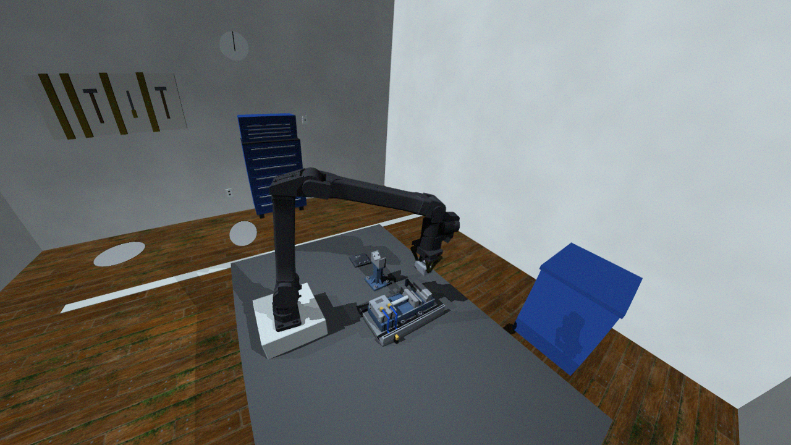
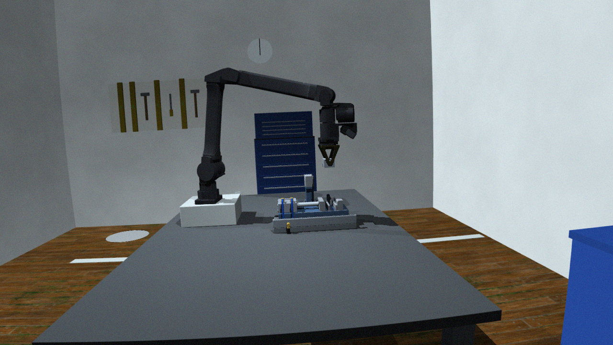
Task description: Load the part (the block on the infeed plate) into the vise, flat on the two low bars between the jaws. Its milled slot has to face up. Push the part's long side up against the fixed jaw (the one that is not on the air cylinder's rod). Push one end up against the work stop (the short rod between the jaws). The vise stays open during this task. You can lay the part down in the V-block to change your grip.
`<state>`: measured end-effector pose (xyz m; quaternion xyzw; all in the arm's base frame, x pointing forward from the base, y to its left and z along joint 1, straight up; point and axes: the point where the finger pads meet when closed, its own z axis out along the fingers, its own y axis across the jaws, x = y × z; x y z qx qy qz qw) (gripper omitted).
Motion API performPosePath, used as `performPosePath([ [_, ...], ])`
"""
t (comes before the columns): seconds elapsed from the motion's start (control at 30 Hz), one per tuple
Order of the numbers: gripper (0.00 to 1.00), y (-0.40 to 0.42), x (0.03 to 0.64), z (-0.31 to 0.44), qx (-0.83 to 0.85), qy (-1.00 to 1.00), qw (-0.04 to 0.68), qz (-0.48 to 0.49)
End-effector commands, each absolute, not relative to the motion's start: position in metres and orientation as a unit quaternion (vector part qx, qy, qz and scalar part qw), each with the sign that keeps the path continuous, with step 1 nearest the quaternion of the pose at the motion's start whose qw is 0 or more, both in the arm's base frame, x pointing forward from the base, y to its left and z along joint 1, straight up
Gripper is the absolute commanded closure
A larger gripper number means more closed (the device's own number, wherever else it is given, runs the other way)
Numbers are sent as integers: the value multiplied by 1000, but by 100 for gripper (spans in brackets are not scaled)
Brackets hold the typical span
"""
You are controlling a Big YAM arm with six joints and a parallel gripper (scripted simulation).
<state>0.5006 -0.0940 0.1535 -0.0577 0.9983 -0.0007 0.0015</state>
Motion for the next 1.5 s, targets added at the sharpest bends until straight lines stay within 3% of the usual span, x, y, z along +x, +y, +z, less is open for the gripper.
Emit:
performPosePath([
  [0.0, 100, -102, 515, 171, -47, 999, 18, -6],
  [1.47, 100, -100, 504, 141, -48, 999, 1, -1],
])
